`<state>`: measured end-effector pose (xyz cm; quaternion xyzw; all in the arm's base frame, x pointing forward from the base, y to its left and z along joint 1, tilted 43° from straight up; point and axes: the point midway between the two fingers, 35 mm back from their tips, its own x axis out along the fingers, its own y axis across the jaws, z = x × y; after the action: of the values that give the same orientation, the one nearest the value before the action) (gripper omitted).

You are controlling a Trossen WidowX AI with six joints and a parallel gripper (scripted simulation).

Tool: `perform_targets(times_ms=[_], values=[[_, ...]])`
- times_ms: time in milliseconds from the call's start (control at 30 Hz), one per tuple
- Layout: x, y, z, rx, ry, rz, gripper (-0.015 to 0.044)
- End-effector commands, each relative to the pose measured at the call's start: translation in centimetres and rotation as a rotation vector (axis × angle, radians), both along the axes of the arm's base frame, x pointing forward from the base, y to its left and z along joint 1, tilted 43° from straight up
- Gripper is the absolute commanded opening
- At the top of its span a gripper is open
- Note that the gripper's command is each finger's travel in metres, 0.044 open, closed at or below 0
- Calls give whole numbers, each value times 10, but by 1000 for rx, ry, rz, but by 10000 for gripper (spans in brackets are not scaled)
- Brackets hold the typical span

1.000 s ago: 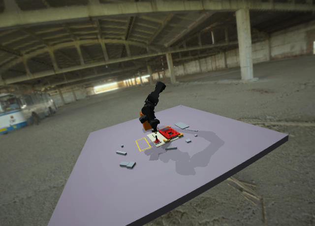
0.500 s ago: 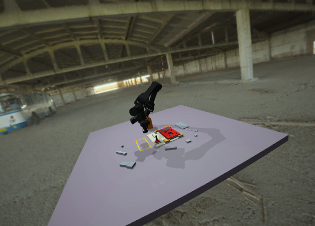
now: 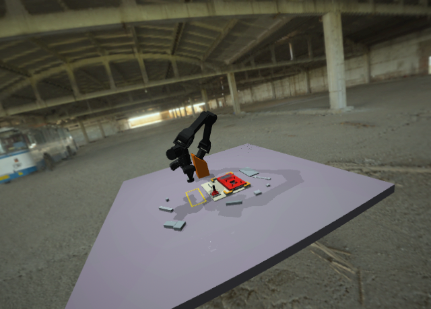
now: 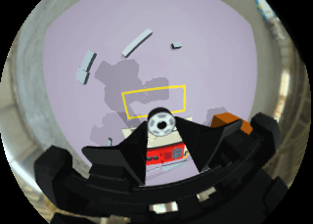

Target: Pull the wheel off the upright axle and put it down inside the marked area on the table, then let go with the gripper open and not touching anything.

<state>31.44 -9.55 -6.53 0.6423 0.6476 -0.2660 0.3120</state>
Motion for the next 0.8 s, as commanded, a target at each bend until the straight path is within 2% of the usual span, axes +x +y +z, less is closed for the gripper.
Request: perform_targets(times_ms=[0,267,633,767], values=[[-3,7,-7,2,4,10,0],[-2,18,-21,2,4,10,0],[-1,65,-72,5,4,10,0],[-3,72,-78,6,4,10,0]])
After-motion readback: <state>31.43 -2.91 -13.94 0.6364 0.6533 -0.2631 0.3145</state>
